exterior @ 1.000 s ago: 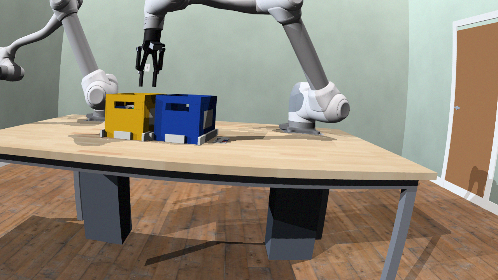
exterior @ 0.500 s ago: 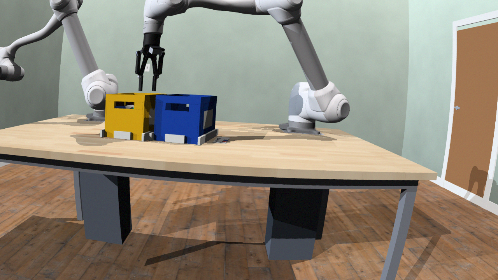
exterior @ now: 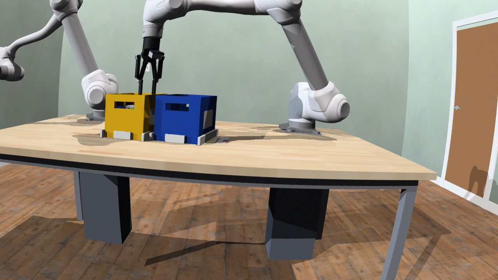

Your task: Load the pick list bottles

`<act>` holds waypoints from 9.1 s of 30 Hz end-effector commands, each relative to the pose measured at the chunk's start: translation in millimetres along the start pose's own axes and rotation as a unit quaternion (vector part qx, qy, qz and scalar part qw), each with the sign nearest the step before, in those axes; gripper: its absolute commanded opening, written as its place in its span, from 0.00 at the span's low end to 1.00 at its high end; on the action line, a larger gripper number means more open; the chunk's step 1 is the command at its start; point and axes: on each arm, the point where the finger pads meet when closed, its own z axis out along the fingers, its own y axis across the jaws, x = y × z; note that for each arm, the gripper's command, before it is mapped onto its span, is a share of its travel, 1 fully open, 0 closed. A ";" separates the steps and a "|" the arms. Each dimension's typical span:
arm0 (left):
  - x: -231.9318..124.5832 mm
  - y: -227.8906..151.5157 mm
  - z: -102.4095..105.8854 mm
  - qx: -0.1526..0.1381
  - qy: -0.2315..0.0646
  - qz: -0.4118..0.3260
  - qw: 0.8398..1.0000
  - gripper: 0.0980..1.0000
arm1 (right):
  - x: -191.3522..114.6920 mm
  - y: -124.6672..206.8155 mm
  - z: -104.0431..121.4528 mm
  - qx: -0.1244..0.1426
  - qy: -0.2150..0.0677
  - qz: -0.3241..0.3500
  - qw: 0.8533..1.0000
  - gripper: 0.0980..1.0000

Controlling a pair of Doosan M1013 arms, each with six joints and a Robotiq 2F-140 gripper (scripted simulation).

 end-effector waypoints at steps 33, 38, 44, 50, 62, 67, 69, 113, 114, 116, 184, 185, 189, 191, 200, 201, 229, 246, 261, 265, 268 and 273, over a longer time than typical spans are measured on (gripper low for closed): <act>0.1 0.2 29.9 -0.001 0.000 0.000 1.000 0.38 | 1.4 0.4 0.1 0.000 0.001 -0.001 1.000 1.00; 0.1 0.2 27.7 -0.001 0.000 0.000 1.000 0.00 | 1.4 0.4 0.1 0.000 0.001 -0.001 1.000 1.00; 0.1 0.2 27.7 -0.001 0.000 0.000 1.000 0.00 | 1.4 0.4 0.1 0.000 0.001 -0.001 1.000 1.00; 0.1 0.2 27.7 -0.001 0.000 0.000 1.000 0.00 | 1.4 0.4 0.1 0.000 0.001 -0.001 1.000 1.00; 0.1 0.2 27.7 -0.001 0.000 0.000 1.000 0.00 | 1.4 0.4 0.1 0.000 0.001 -0.001 1.000 1.00; 0.1 0.2 27.7 -0.001 0.000 0.000 1.000 0.00 | 1.4 0.4 0.1 0.000 0.001 -0.001 1.000 1.00; 0.1 0.2 27.7 -0.001 0.000 0.000 1.000 0.00 | 1.4 0.4 0.1 0.000 0.001 -0.001 1.000 1.00; 0.1 0.2 -20.7 -0.001 0.000 0.000 1.000 0.00 | 1.4 0.4 0.1 0.000 0.001 -0.001 1.000 1.00; 0.1 0.2 -22.3 -0.001 0.000 0.000 1.000 0.00 | 1.4 0.4 0.1 0.000 0.001 -0.001 1.000 1.00; 0.1 0.2 -25.7 -0.001 0.000 0.000 1.000 0.00 | 1.4 0.4 0.1 0.000 0.001 -0.001 1.000 1.00; 0.1 0.0 -125.7 -0.001 0.000 0.000 1.000 0.00 | 1.4 0.4 0.1 0.000 0.001 -0.001 1.000 1.00; 0.1 0.0 -127.3 -0.001 0.000 0.000 1.000 0.00 | 1.4 0.4 0.1 0.000 0.001 -0.001 1.000 1.00; 0.1 0.0 -130.7 -0.001 0.000 0.000 1.000 0.00 | 1.4 0.4 0.1 0.000 0.001 -0.001 1.000 1.00; 0.1 0.0 -134.0 -0.001 0.000 0.000 1.000 0.00 | 1.4 0.4 0.1 0.000 0.001 -0.001 1.000 1.00; 0.1 0.0 -149.0 -0.001 0.000 0.000 1.000 0.00 | 1.4 0.4 0.1 0.000 0.001 -0.001 1.000 1.00; 0.1 -0.1 -150.7 -0.001 0.000 0.000 1.000 0.00 | 1.4 0.4 0.1 0.000 0.001 -0.001 1.000 1.00; 2.5 -29.9 -151.3 -0.001 0.000 0.000 1.000 0.00 | 1.4 0.4 0.1 0.000 0.001 -0.001 1.000 1.00; 4.9 -59.8 -151.2 -0.001 0.000 0.000 1.000 0.00 | 1.4 0.4 0.1 0.000 0.001 -0.001 1.000 1.00; 6.9 -85.7 -151.2 -0.001 0.000 0.000 1.000 0.00 | 1.4 0.4 0.1 0.000 0.001 -0.001 1.000 1.00; 7.6 -93.7 -151.2 -0.001 0.000 0.000 1.000 0.00 | 1.4 0.4 0.1 0.000 0.001 -0.001 1.000 1.00; 8.1 -99.7 -151.1 -0.001 0.000 0.000 1.000 0.00 | 1.4 0.4 0.1 0.000 0.001 -0.001 1.000 1.00; 8.7 -107.6 -151.1 -0.001 0.000 0.000 1.000 0.00 | 1.4 0.4 0.1 0.000 0.001 -0.001 1.000 1.00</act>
